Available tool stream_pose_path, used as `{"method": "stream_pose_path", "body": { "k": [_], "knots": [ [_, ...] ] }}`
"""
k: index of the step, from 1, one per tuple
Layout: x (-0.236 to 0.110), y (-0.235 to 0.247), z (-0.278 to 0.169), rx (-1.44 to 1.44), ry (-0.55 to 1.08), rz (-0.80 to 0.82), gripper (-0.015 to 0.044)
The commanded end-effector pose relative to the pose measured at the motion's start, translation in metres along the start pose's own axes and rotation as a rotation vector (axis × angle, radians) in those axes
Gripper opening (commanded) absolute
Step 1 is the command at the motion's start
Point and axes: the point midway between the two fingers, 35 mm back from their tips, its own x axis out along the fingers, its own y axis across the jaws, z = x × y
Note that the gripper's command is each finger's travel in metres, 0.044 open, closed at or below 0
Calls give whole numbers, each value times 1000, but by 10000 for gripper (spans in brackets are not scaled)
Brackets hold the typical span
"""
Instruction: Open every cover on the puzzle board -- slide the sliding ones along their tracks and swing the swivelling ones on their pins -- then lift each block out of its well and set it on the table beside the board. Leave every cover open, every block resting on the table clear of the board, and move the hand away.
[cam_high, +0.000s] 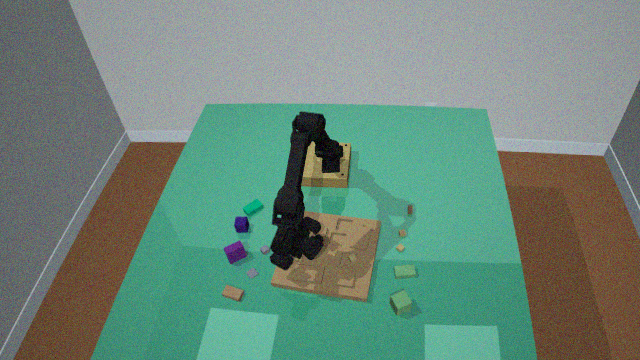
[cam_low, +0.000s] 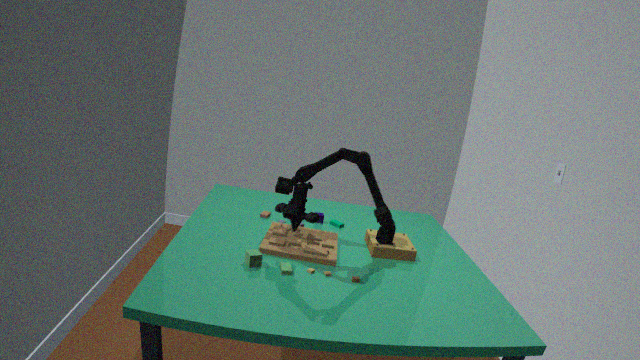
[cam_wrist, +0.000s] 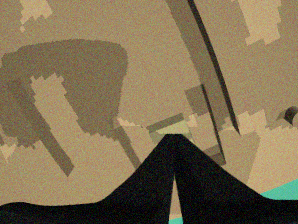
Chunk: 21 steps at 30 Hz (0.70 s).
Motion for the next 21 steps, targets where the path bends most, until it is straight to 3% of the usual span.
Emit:
{"method": "stream_pose_path", "body": {
  "k": [1,11,12,16,21],
  "knots": [
    [1,1,0,302,0,2,0],
    [-10,0,0,925,1,2,0],
    [-7,1,0,752,2,3,26],
    [-23,-1,0,851,2,2,131],
    [-47,-1,0,999,1,2,144]
  ]
}}
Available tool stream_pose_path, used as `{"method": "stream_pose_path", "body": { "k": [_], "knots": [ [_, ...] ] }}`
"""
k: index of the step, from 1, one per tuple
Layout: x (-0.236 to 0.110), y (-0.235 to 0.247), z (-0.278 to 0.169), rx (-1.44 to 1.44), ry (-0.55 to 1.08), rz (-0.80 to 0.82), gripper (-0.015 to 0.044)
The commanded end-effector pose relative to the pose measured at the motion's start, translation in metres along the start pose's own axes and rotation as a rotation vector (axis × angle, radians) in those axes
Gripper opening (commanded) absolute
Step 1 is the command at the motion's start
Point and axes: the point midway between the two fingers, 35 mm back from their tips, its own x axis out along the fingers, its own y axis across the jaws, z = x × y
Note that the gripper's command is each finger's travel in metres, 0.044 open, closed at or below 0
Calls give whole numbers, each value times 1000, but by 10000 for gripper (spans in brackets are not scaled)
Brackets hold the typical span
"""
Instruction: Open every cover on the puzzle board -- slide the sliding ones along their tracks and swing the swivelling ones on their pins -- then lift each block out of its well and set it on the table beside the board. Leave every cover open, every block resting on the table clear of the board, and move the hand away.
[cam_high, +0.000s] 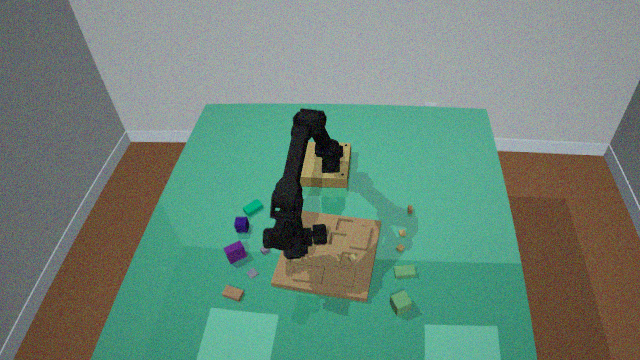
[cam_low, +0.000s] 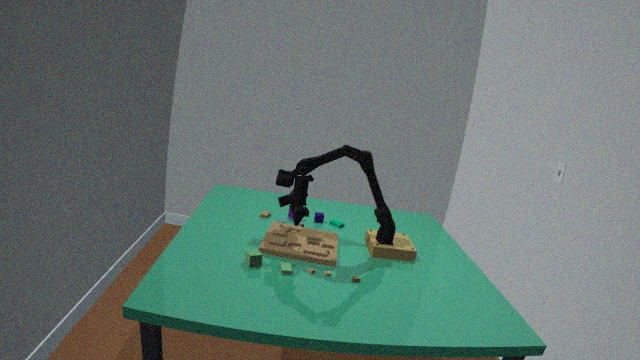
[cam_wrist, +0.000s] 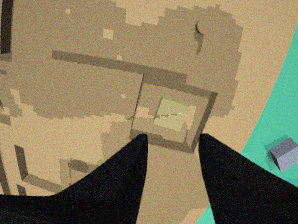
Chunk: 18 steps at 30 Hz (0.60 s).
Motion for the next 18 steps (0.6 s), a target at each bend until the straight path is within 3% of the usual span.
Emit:
{"method": "stream_pose_path", "body": {
  "k": [1,8,18],
  "knots": [
    [-18,0,1,97,-7,-2,144],
    [-30,0,0,171,-7,-1,144],
    [-7,-1,0,171,-7,-2,144]
  ]
}}
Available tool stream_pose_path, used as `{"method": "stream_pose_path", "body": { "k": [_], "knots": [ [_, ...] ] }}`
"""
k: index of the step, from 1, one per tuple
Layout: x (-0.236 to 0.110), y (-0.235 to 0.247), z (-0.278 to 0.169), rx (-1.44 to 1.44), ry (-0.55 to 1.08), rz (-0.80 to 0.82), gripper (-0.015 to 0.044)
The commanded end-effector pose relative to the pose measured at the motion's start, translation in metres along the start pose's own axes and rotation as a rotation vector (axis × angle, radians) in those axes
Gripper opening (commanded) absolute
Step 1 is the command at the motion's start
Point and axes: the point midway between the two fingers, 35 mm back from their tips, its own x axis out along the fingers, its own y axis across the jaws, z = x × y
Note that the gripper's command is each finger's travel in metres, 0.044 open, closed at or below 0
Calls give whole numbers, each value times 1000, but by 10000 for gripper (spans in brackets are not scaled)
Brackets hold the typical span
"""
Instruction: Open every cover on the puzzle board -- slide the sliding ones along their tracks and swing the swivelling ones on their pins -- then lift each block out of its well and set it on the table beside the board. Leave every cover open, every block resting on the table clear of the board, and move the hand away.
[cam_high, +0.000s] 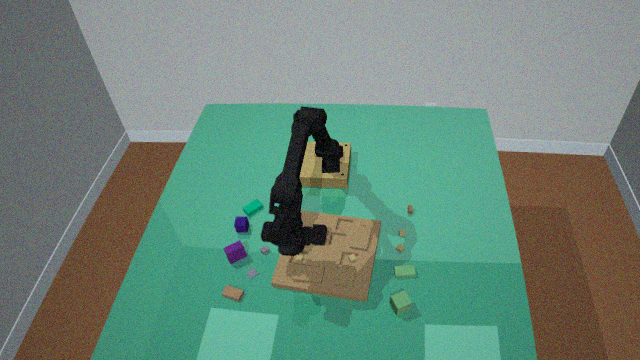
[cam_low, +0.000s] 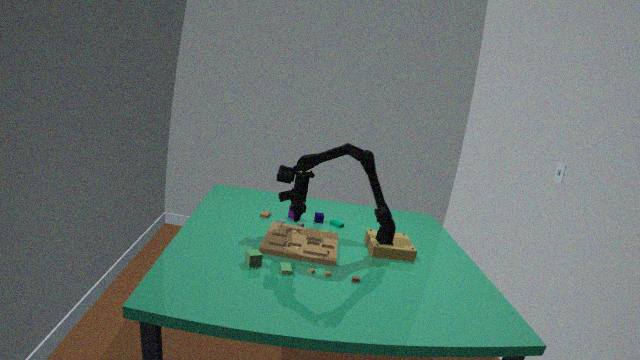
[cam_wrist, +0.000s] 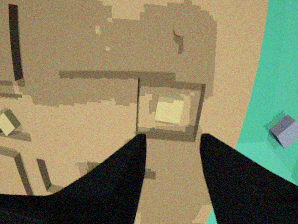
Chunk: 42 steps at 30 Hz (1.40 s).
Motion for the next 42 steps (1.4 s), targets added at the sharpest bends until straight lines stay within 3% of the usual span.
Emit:
{"method": "stream_pose_path", "body": {
  "k": [1,42],
  "knots": [
    [11,0,-2,4,7,1,144],
    [38,1,-2,4,7,1,144]
  ]
}}
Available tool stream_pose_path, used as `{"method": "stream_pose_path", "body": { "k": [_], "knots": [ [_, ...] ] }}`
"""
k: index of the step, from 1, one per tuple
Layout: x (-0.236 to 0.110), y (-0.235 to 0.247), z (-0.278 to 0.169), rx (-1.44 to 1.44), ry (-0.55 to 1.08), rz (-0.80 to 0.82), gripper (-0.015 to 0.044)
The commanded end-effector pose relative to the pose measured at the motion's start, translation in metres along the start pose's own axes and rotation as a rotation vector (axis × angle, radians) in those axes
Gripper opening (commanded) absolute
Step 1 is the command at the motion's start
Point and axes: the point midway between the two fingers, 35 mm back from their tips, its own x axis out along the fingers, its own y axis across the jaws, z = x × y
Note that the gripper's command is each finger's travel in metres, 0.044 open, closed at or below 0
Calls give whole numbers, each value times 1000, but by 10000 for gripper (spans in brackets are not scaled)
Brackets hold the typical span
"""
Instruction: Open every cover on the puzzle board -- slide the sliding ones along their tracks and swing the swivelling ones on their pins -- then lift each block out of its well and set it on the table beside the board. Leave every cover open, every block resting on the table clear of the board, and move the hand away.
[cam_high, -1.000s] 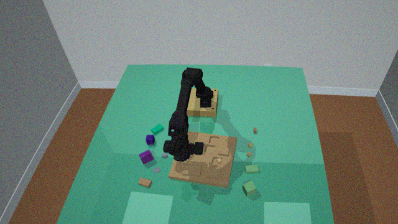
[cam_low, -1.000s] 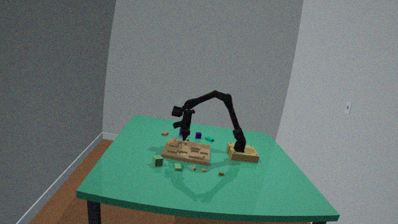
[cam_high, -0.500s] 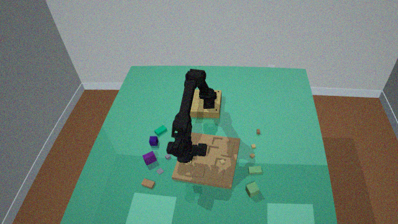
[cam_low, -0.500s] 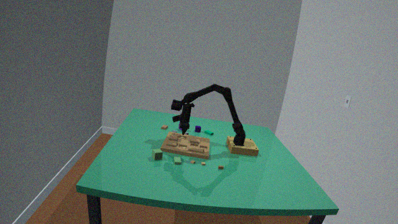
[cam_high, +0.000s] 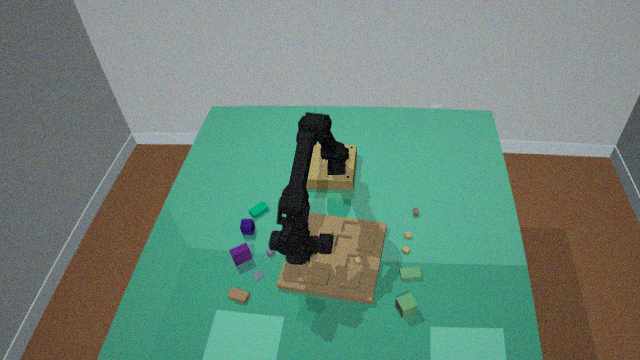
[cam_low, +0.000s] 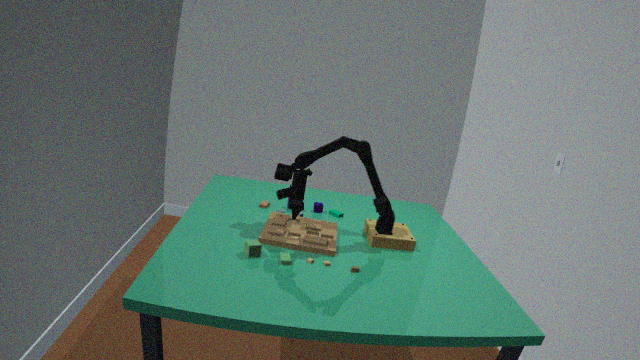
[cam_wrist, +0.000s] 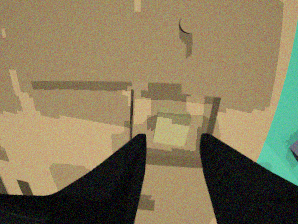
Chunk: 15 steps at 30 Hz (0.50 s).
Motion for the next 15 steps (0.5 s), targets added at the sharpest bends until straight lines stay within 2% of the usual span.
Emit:
{"method": "stream_pose_path", "body": {
  "k": [1,15],
  "knots": [
    [5,0,-1,3,3,1,144],
    [13,1,-1,3,3,1,144]
  ]
}}
